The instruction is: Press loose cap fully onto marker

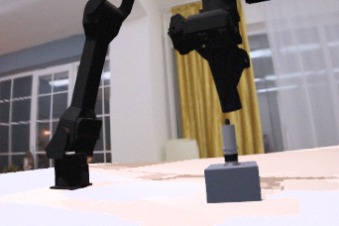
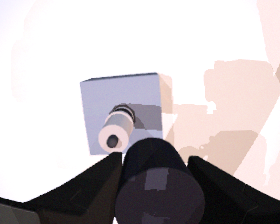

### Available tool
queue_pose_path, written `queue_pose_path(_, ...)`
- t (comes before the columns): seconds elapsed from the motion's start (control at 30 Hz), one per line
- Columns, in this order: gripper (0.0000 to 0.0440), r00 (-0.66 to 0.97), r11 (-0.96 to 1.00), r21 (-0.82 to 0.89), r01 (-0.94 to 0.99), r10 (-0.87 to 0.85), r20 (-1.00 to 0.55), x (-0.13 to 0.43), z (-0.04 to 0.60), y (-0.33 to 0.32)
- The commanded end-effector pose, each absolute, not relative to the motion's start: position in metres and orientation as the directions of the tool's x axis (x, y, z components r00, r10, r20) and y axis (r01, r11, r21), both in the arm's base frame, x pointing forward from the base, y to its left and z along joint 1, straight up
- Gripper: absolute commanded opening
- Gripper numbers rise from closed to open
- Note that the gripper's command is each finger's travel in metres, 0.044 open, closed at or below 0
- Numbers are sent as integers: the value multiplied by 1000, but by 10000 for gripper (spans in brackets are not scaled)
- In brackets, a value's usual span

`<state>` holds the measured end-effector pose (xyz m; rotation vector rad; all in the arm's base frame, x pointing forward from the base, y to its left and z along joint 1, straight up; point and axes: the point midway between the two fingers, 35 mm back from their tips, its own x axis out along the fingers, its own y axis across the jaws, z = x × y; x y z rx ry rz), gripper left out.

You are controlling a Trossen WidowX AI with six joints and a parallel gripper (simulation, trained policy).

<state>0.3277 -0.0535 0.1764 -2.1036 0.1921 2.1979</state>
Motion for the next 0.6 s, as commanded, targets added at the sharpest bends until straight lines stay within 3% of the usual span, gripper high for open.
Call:
queue_pose_path(0.0,0,-45,-983,29,-180,-21,-999,325,179,-64)
queue_pose_path(0.57,0,-91,-974,2,-228,19,-996,321,155,-76)
